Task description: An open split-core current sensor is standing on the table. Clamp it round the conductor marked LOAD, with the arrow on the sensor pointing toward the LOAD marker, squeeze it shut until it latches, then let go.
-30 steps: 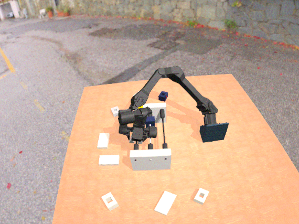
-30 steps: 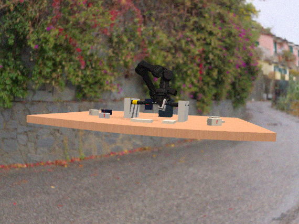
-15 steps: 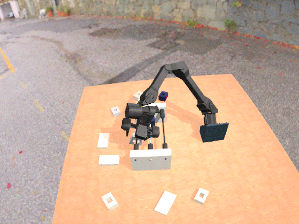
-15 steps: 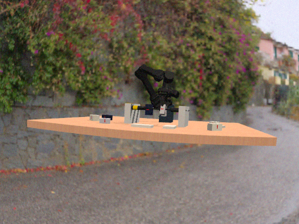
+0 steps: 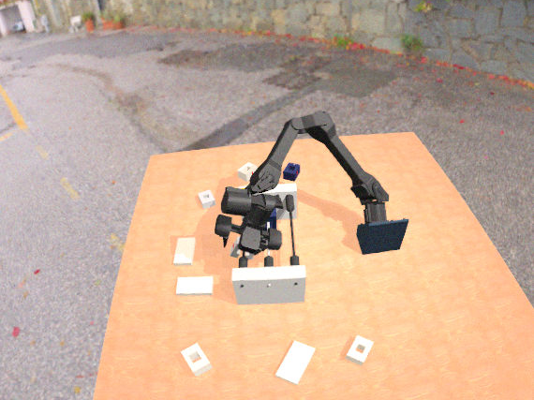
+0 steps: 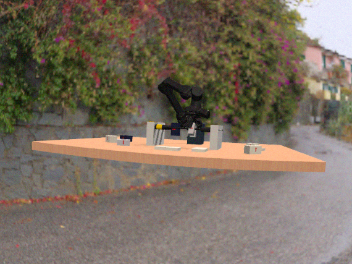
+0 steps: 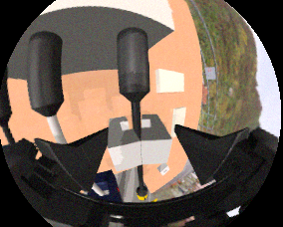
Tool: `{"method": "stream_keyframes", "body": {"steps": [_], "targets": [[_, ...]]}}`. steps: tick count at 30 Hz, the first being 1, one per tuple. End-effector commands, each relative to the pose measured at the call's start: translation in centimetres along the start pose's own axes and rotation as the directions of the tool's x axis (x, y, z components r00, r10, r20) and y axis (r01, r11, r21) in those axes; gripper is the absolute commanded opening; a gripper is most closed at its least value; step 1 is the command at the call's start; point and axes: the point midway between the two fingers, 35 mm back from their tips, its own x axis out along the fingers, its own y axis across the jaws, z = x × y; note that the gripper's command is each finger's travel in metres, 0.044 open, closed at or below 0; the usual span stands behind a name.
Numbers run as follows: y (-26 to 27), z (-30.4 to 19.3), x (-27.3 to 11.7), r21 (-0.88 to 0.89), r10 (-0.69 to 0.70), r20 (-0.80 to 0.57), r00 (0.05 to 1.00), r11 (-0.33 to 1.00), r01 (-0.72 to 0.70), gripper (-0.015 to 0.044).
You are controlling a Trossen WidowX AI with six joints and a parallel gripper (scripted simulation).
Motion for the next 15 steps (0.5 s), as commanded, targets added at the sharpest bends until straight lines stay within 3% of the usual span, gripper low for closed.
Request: {"method": "stream_keyframes", "body": {"steps": [1,15], "targets": [[0.22,0.07,0.55,-0.008,-0.005,-0.001,1.0,1.0,0.005,0.044],[-0.3,0.03,0.68,-0.009,-0.189,0.002,0.982,0.982,0.189,0.044]]}}
